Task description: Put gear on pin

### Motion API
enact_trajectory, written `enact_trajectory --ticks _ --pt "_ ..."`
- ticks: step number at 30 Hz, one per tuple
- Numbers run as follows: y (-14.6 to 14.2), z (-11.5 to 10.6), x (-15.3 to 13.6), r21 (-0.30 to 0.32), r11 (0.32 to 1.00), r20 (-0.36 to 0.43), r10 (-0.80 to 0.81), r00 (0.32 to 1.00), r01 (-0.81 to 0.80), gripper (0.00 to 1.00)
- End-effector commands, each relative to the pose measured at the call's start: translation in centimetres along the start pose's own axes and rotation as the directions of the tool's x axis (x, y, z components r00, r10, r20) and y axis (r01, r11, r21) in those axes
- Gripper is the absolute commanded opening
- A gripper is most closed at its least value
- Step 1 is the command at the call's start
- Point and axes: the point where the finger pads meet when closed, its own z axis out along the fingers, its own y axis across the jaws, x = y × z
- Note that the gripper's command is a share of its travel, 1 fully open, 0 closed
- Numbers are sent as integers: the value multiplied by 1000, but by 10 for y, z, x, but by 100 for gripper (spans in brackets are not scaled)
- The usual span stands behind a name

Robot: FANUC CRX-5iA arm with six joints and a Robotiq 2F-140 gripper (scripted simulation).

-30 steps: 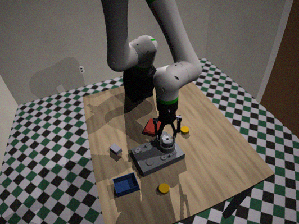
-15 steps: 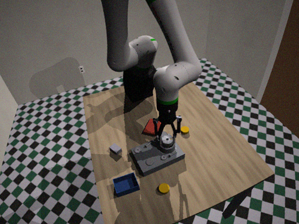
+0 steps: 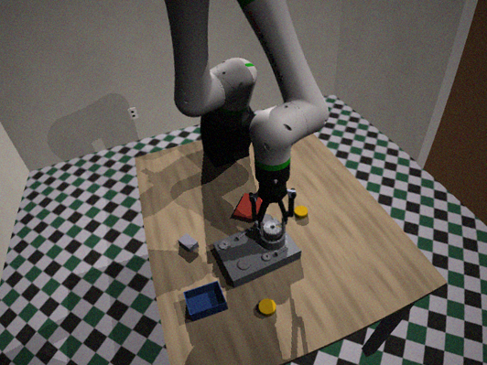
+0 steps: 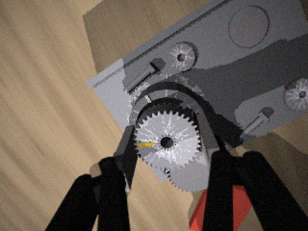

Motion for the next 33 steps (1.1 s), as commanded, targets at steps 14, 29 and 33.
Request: enact_trajectory --ticks 14,29,33 --pt "0 0 0 0 1000 0 0 1000 0 0" --pt "0 0 0 0 1000 0 0 1000 0 100" --pt "0 0 0 0 1000 0 0 1000 0 100"
